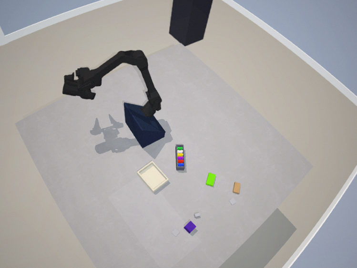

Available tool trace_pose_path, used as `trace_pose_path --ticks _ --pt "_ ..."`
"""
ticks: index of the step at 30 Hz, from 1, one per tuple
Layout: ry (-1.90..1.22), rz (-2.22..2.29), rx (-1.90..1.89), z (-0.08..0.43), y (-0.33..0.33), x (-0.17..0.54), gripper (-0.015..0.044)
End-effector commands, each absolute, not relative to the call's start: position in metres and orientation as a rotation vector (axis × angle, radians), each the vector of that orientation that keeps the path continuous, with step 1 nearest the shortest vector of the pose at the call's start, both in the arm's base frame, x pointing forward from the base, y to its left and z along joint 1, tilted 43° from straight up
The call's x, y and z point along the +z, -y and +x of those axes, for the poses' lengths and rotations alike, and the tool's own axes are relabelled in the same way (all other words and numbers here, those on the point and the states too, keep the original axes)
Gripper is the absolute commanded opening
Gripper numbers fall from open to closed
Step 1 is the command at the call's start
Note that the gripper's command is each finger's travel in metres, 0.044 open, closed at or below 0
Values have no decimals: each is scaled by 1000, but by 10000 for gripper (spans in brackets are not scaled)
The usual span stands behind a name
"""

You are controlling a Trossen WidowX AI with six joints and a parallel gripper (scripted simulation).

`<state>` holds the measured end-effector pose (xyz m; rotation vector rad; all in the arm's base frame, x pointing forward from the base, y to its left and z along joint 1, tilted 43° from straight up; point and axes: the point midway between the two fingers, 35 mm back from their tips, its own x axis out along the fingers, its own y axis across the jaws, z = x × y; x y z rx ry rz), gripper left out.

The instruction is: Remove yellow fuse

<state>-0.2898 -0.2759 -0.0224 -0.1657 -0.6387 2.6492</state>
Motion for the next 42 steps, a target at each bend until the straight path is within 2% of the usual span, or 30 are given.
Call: trace_pose_path --ticks 1,4,13,20,27,35,42 --pt "636 -175 2656 -288 277 -23 374" --pt "597 -311 2740 -261 297 -29 295" --pt "538 -884 2929 -137 342 -49 72" --pt "576 -1260 2934 -51 345 -56 72" --pt "711 -1749 2803 66 320 -56 72" --pt "993 -2210 2456 187 244 -39 72" --pt "1309 -2428 2032 261 145 -9 72"
